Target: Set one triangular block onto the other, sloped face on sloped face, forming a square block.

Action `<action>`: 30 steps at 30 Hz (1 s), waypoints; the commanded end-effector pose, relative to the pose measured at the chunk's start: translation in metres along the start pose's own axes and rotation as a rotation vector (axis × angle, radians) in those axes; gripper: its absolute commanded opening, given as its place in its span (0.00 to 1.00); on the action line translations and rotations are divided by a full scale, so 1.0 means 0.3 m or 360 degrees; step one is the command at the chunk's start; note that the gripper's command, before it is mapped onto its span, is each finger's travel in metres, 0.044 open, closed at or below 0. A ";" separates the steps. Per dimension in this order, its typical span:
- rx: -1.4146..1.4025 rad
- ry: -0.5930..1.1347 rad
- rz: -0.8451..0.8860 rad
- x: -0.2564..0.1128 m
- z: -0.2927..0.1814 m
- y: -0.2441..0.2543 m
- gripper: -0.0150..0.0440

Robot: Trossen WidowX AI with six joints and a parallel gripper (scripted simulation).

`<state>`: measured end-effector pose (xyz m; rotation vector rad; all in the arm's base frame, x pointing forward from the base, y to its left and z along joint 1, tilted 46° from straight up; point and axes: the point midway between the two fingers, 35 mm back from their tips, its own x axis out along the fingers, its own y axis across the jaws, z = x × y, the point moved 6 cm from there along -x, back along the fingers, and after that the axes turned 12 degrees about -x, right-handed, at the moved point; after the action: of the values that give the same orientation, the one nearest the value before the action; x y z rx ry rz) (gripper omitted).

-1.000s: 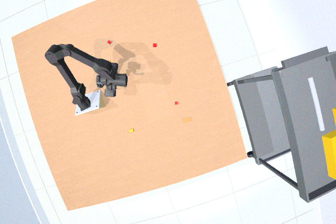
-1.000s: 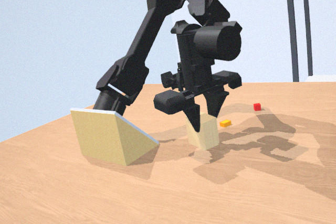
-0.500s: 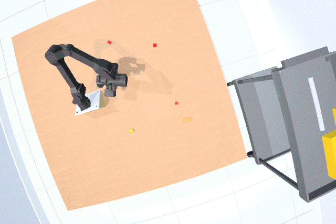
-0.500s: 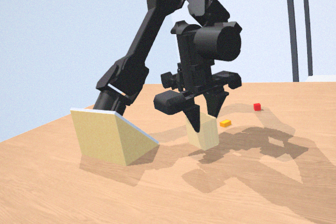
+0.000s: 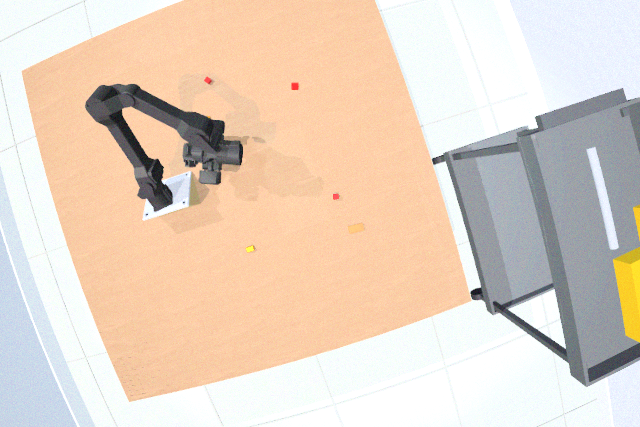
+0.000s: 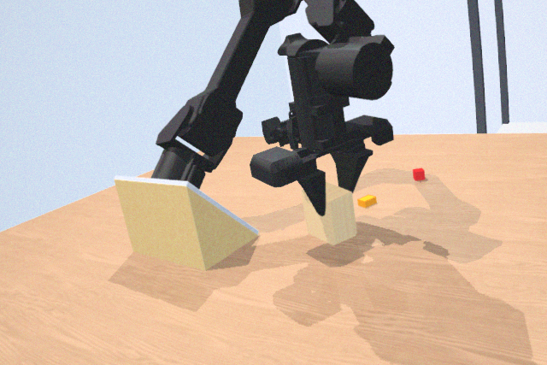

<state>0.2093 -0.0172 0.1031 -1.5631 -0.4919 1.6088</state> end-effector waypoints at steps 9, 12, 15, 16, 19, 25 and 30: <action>0.0007 0.0000 0.0000 0.000 -0.001 0.000 0.25; 0.0000 0.0000 0.0000 0.000 0.000 0.000 0.39; 0.0000 0.0000 0.0000 0.000 0.000 0.000 0.52; 0.0000 0.0000 0.0000 0.000 0.000 0.000 0.57; 0.0000 0.0000 0.0000 0.000 0.000 0.000 0.70; 0.0000 0.0000 0.0000 0.000 0.000 0.000 0.97; 0.0000 0.0000 0.0000 0.000 0.000 0.000 1.00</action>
<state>0.2093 -0.0172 0.1031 -1.5631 -0.4919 1.6088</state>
